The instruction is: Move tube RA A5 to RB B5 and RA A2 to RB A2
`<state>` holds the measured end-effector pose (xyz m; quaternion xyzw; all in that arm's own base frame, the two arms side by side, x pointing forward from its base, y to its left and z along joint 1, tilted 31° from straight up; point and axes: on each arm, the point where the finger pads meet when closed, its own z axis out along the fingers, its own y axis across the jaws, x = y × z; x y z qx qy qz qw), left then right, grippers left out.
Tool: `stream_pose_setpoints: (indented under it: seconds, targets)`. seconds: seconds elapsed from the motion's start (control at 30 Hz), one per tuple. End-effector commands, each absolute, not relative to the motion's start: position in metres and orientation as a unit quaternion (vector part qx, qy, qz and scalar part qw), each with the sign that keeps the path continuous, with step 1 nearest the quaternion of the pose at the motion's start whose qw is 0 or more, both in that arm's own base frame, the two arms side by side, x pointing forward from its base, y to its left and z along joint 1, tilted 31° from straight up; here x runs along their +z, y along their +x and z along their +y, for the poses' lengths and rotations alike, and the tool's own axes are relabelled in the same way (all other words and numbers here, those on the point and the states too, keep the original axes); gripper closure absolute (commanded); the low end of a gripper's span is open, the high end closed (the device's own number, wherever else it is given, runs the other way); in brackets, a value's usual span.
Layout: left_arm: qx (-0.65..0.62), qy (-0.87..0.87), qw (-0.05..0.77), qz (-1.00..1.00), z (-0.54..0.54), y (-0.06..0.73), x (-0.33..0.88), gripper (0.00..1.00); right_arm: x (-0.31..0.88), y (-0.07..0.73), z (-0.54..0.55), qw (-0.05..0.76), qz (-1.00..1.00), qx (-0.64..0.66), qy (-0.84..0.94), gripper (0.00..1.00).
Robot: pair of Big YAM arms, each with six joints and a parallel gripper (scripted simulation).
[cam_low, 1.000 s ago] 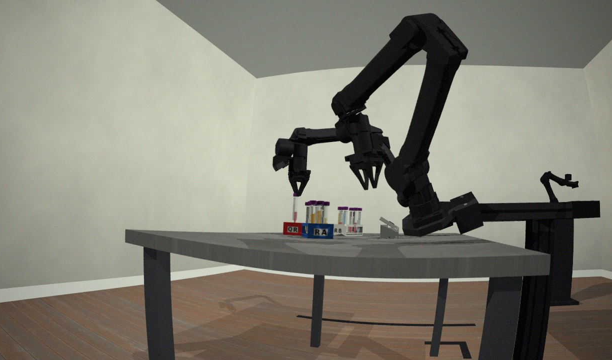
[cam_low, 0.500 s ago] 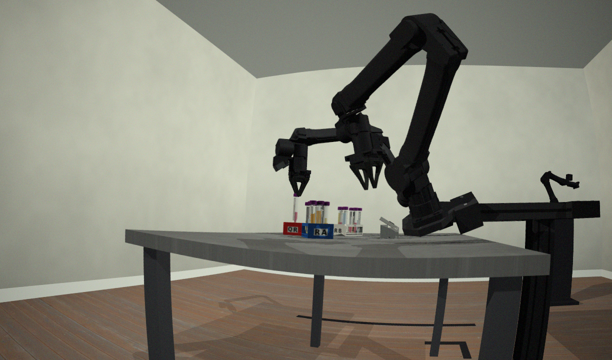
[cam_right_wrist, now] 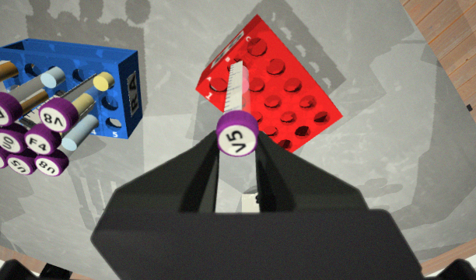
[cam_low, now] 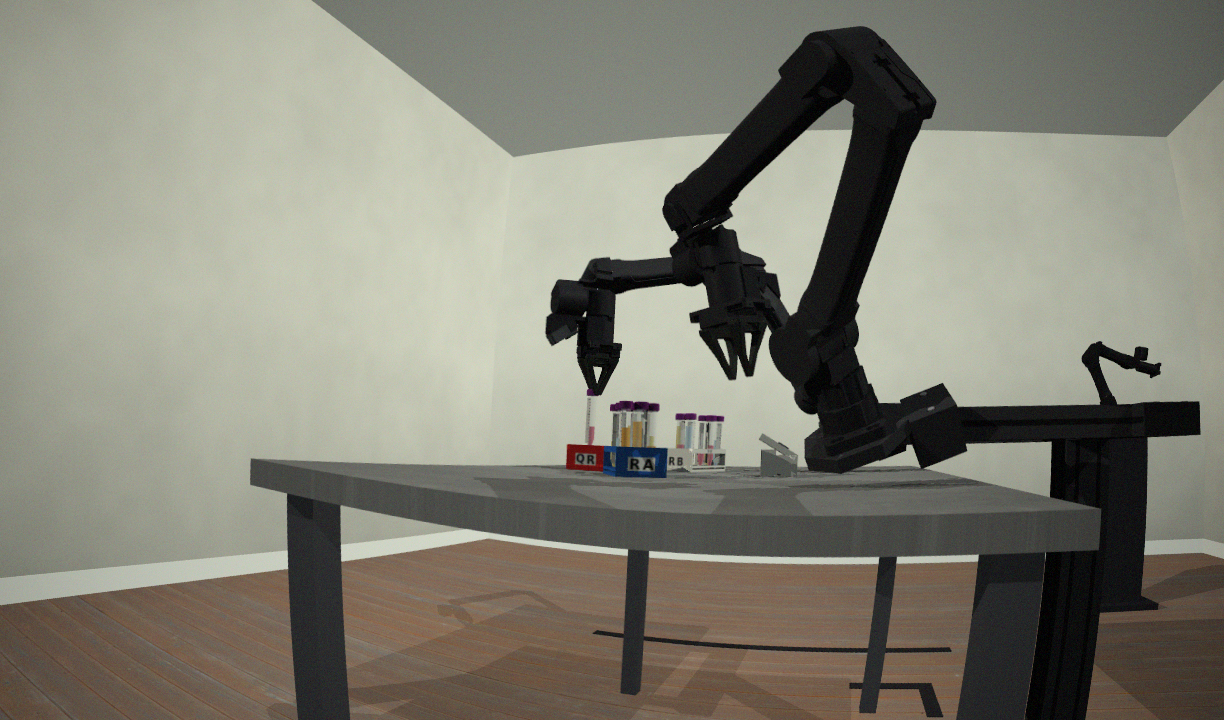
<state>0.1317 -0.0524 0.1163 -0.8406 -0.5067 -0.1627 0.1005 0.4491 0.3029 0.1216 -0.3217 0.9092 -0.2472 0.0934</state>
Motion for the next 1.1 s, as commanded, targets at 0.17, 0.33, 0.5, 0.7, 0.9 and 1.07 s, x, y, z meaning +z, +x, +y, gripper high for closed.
stream_pose_setpoints:
  seconds: [0.17,0.33,0.5,0.7,0.9,1.07]
  targets:
    - [-0.165,-0.840,0.088,-0.509,-0.059,0.137,0.125,0.70,0.108,0.454,0.294,0.083,0.908,-0.253,-0.323,1.00]
    - [-0.165,-0.840,0.088,-0.509,-0.059,0.137,0.125,0.70,0.105,0.456,0.293,0.084,0.909,-0.253,-0.322,1.00]
    - [-0.165,-0.840,0.088,-0.509,-0.059,0.137,0.125,0.70,0.103,0.456,0.293,0.085,0.909,-0.252,-0.322,1.00]
    - [-0.165,-0.840,0.088,-0.509,-0.059,0.137,0.125,0.70,0.102,0.456,0.291,0.081,0.908,-0.254,-0.322,1.00]
    - [-0.165,-0.840,0.088,-0.509,-0.059,0.137,0.125,0.70,0.099,0.458,0.290,0.085,0.909,-0.253,-0.322,1.00]
    - [-0.165,-0.840,0.088,-0.509,-0.059,0.137,0.125,0.70,0.097,0.459,0.289,0.085,0.909,-0.253,-0.322,1.00]
